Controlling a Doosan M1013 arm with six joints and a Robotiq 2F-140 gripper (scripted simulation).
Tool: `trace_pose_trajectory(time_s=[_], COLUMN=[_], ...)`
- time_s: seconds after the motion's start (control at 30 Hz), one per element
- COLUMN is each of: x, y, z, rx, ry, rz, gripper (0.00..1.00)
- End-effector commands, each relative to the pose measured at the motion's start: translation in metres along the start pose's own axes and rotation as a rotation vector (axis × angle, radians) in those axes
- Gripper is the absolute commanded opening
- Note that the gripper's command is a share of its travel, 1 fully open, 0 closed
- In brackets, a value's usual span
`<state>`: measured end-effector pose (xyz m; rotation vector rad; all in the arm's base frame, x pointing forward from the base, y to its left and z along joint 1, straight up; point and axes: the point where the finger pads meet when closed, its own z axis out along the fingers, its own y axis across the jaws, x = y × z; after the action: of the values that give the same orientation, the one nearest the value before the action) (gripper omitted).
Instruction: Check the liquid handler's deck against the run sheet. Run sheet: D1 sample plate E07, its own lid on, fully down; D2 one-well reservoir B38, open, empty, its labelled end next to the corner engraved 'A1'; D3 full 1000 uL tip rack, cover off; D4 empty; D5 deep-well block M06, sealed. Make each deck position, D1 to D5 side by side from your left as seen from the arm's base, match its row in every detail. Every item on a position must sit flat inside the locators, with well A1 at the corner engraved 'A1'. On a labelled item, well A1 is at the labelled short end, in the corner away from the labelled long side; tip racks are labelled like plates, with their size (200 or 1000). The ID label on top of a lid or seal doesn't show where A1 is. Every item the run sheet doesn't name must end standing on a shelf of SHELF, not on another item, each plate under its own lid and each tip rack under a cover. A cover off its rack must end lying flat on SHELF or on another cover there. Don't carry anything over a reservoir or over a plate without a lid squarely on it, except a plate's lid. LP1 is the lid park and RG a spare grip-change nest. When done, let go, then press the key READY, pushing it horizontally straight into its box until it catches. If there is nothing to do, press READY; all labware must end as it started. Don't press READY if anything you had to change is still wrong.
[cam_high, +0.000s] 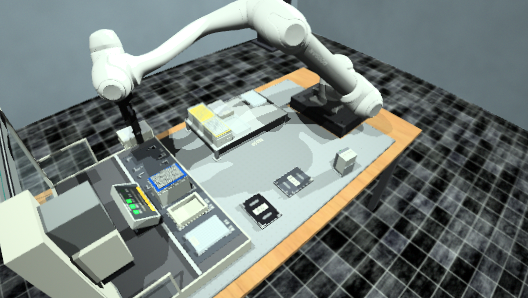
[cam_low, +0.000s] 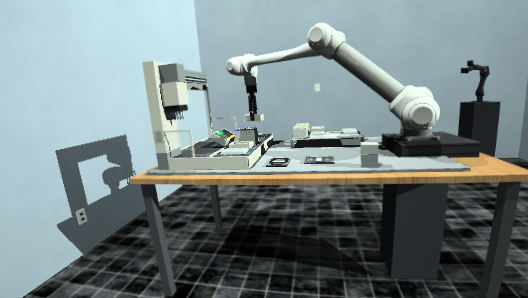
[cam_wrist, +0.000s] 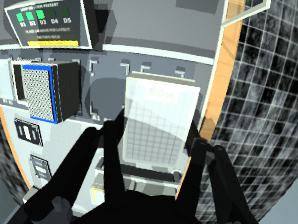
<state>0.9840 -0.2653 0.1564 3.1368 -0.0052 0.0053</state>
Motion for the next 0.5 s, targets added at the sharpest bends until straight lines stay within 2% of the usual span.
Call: trace_pose_trajectory(time_s=[0.0,0.47], x=[0.000,0.000], y=[0.000,0.000], z=[-0.005,-0.027], rx=[0.000,0.000], ry=[0.002,0.002], rz=[0.000,0.000], gripper=[0.10,0.10])
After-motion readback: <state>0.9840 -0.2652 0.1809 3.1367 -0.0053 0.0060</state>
